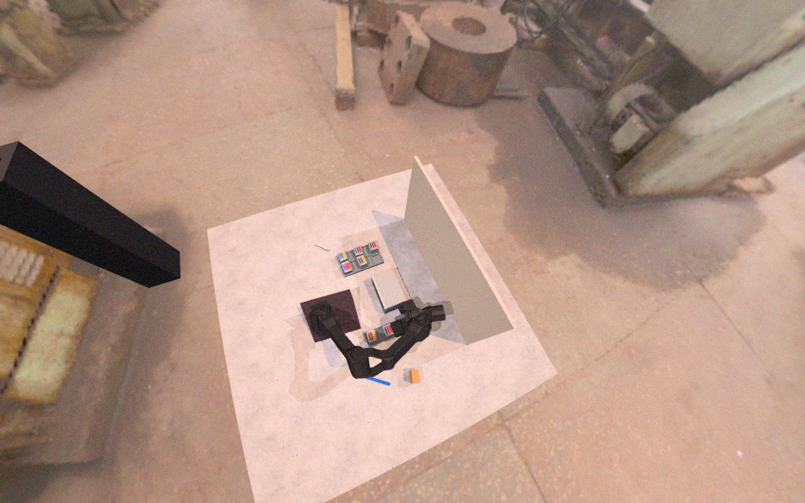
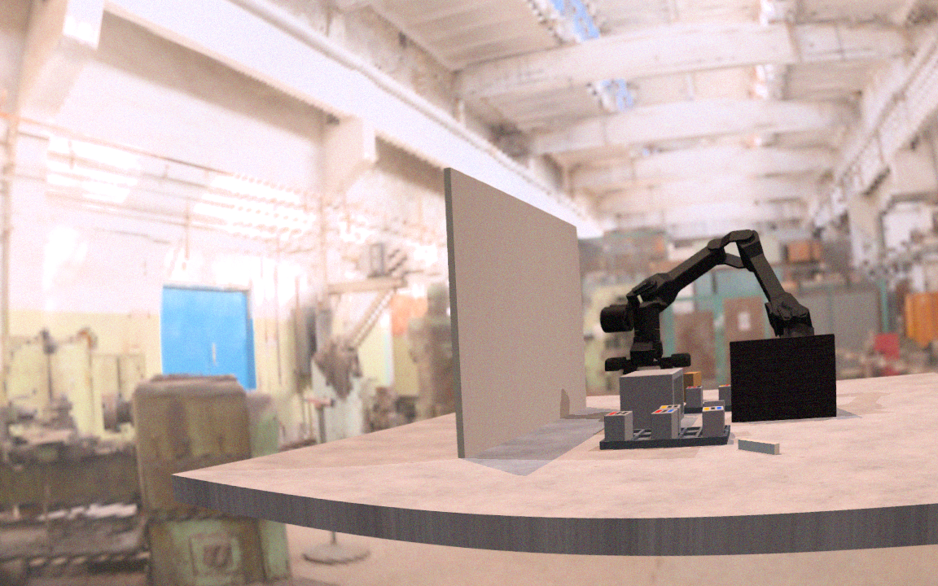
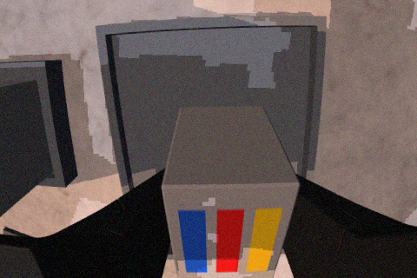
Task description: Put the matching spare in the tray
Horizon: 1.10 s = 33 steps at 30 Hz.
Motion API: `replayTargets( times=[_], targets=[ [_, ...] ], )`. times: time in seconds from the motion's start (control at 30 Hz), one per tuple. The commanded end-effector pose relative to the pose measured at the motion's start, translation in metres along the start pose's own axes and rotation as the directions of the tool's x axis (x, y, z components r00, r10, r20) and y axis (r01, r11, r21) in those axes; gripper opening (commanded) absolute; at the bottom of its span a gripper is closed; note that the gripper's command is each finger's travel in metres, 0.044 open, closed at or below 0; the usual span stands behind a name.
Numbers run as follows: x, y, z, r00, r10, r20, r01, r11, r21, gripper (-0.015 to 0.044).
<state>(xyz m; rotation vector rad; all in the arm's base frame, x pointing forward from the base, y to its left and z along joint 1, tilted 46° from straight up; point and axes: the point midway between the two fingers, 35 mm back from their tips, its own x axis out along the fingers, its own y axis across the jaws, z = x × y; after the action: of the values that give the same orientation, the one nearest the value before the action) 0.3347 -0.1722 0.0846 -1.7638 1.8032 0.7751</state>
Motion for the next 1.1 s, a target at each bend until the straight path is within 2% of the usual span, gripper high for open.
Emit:
replayTargets(
  times=[0.0,0.2,0.27,0.47,1.07],
  targets=[
    [0.0,0.0,0.0,1.0,0.001,0.0,-0.001,1.0,0.001,0.0289],
    [0.0,0.0,0.0,1.0,0.001,0.0,-0.001,1.0,0.001,0.044],
    [-0.011,-0.002,0.0,1.0,0.001,0.003,-0.001,1.0,0.001,0.044],
    [-0.104,0.001,0.001,1.0,0.004,0.001,-0.004,1.0,-0.003,0.044],
    [-0.102,-0.001,0.003,1.0,-0.006,0.006,0.006,1.0,-0.01,0.044]
  ],
)
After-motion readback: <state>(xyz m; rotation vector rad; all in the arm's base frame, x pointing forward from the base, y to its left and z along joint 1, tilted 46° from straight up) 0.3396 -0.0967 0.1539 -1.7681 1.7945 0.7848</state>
